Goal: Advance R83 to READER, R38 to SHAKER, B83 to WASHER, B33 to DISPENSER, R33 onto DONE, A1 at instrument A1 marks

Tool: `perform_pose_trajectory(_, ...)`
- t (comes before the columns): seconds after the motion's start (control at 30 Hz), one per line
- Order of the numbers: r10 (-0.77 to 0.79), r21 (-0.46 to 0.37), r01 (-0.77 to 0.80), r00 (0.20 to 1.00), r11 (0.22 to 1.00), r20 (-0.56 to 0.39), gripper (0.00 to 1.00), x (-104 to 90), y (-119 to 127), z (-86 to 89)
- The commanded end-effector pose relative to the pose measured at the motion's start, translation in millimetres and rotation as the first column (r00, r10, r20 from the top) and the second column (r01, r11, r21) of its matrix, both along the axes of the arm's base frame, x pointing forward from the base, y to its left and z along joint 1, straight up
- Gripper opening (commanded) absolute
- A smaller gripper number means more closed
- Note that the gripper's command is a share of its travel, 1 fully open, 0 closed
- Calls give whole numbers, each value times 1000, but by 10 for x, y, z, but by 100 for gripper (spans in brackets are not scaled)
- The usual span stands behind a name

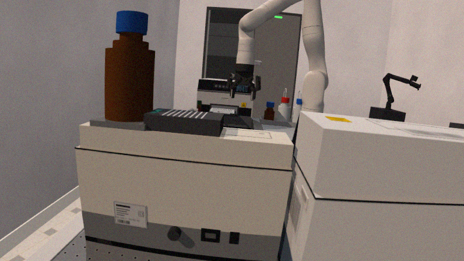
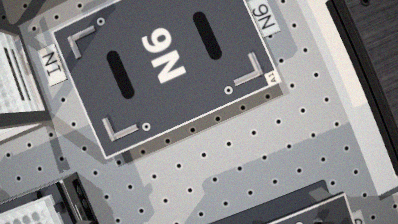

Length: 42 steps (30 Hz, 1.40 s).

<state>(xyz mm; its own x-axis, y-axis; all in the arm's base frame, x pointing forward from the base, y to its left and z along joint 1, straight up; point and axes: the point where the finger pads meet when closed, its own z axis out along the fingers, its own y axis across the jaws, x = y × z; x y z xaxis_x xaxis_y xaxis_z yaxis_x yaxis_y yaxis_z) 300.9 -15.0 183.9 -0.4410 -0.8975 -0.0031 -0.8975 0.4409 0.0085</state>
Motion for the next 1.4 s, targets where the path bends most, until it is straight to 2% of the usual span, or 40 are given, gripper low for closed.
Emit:
perform_pose_trajectory(0.0, -141, -13, 141, 990, 990, 3, 100, 4, 33, 4)
perform_pose_trajectory(0.07, -141, -13, 141, 990, 990, 3, 100, 4, 33, 4)
perform_pose_trajectory(0.23, -337, -10, 337, 942, 942, 4, 100, 6, 42, 4)
perform_pose_trajectory(0.4, -515, -13, 515, 857, 857, 6, 100, 6, 34, 4)
perform_pose_trajectory(0.57, -675, -14, 675, 738, 738, 8, 100, 5, 31, 3)
perform_pose_trajectory(0.63, -675, -14, 675, 738, 738, 8, 100, 5, 31, 3)
perform_pose_trajectory(0.97, -909, -12, 909, 417, 417, 10, 100, 6, 31, 3)
perform_pose_trajectory(1.37, -912, -12, 912, 411, 411, 4, 100, 5, 49, 2)
